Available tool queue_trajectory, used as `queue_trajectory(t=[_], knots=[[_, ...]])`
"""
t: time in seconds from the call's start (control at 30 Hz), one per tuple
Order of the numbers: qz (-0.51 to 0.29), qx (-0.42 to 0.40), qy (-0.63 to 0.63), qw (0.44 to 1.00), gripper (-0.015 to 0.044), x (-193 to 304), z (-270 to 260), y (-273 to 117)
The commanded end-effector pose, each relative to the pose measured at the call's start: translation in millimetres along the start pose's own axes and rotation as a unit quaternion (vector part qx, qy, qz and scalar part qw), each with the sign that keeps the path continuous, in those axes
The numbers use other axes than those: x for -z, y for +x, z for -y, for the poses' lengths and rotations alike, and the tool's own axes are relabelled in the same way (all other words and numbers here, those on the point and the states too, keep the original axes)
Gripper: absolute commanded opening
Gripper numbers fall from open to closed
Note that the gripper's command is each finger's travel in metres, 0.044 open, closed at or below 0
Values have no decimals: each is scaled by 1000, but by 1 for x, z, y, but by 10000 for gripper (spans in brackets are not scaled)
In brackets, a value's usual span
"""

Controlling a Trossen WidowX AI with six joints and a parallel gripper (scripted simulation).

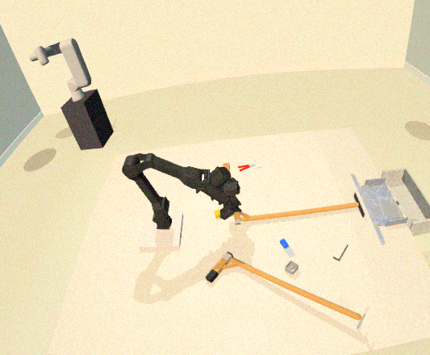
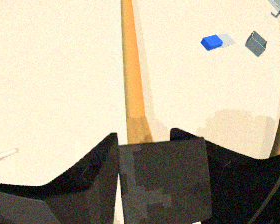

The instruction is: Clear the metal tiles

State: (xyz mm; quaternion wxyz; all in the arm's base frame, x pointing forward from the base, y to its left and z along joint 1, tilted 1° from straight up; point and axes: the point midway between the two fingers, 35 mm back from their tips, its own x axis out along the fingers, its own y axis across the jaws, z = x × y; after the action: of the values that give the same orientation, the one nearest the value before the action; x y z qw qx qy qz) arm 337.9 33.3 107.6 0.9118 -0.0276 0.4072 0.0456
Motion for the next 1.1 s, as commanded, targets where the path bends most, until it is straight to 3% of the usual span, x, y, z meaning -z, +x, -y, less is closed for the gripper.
queue_trajectory(t=[0.0, 0.23, 1.07], knots=[[0, 0, 0, 1000, 263, 0, 0, 0], [0, 0, 0, 1000, 440, -1, 0, -1], [-1, 0, 0, 1000, 440, -37, 0, -65]])
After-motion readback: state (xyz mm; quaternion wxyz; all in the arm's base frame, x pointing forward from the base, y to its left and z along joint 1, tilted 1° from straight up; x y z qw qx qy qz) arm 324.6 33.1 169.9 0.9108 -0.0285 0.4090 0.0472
